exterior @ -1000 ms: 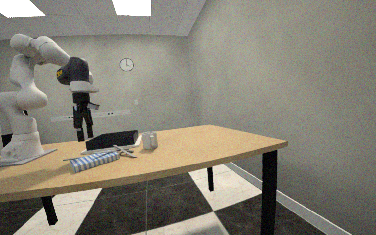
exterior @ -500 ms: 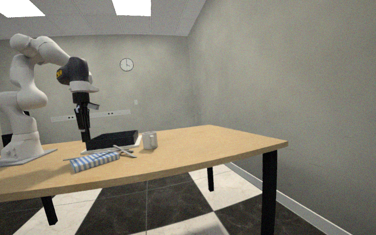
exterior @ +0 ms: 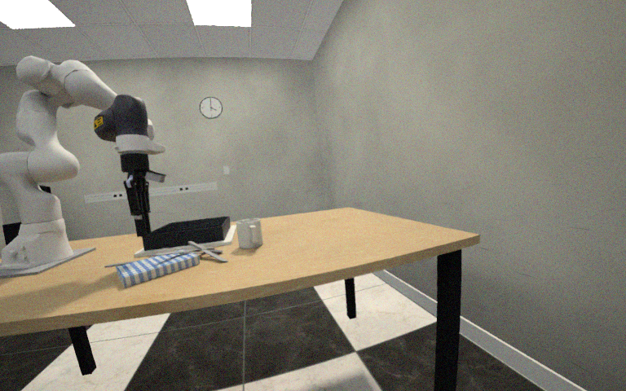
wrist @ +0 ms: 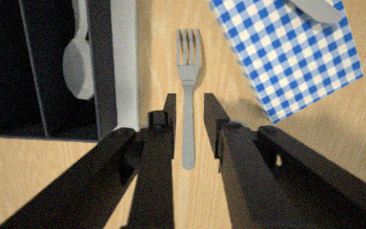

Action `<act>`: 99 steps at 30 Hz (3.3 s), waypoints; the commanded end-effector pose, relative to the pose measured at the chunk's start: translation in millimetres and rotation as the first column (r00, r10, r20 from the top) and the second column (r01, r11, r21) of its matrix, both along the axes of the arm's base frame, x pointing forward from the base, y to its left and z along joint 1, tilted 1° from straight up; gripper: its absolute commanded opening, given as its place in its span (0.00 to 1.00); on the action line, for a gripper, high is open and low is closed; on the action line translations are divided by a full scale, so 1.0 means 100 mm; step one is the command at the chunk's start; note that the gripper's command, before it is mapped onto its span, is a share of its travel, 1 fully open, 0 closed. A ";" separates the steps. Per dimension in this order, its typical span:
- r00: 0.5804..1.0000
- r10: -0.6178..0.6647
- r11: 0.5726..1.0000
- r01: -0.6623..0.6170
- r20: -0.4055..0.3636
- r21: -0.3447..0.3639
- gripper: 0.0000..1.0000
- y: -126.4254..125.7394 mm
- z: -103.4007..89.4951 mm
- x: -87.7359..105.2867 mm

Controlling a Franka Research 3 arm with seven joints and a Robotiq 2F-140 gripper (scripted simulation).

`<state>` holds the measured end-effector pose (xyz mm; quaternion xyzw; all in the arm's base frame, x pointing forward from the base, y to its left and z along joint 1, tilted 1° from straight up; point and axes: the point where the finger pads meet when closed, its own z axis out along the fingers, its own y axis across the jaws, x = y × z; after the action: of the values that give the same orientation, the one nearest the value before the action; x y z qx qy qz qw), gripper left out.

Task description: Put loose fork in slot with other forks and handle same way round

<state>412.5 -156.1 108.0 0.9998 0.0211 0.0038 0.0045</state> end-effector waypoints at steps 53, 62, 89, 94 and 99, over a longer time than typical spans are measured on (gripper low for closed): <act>1.000 0.008 1.000 -0.008 0.001 0.000 0.25 -0.01 -0.50 0.00; 1.000 0.008 1.000 -0.008 0.001 0.000 0.25 -0.01 -0.52 0.00; 1.000 0.008 1.000 -0.008 0.001 0.000 0.25 -0.01 -0.52 0.00; 1.000 0.008 1.000 -0.008 0.001 0.000 0.25 -0.01 -0.52 0.00; 1.000 0.008 1.000 -0.008 0.001 0.000 0.25 -0.01 -0.52 0.00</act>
<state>412.4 -157.5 56.1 0.9996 0.0262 0.0035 0.0045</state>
